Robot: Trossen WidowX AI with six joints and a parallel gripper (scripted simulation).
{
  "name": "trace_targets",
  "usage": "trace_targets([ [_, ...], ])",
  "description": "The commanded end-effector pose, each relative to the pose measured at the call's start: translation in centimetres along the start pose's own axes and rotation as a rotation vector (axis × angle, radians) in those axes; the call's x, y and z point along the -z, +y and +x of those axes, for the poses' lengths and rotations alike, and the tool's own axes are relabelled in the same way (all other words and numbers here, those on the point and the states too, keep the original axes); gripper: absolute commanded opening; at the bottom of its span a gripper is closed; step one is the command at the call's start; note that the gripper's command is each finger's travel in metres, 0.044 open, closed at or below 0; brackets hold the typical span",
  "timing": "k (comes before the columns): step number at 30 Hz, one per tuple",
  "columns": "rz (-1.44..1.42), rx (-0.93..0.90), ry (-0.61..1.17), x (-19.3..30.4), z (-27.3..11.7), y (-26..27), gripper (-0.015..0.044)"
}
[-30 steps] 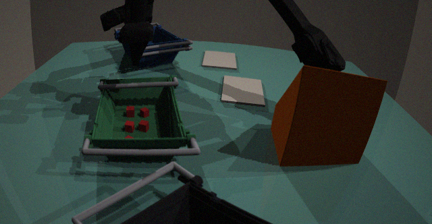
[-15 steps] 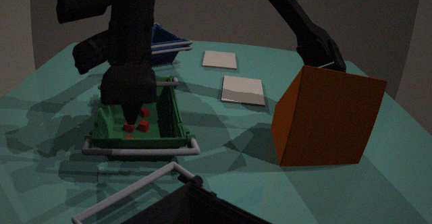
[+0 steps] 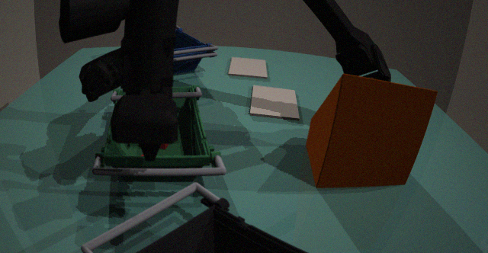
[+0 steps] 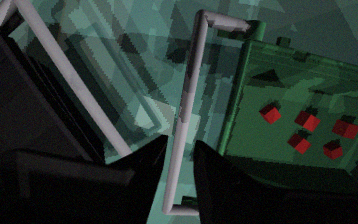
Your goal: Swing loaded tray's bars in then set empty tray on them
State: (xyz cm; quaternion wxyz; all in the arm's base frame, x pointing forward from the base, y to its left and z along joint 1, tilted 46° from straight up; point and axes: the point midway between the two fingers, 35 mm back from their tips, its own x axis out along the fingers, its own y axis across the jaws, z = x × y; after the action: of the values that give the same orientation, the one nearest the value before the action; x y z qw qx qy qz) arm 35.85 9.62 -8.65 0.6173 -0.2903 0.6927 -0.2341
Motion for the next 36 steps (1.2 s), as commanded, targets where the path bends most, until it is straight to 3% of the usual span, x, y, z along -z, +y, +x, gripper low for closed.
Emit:
trace_targets([
  [1, -0.009, 0.008, 0.01, 0.2, 1.9, -0.1, 0.009],
  [10, -0.008, 0.01, 0.01, 0.3, 5.1, -0.2, 0.009],
  [22, -0.008, 0.01, 0.01, 0.3, 2.3, -1.8, 0.009],
  [36, -0.009, 0.012, 0.011, 0.3, 1.9, -5.5, 0.009],
])
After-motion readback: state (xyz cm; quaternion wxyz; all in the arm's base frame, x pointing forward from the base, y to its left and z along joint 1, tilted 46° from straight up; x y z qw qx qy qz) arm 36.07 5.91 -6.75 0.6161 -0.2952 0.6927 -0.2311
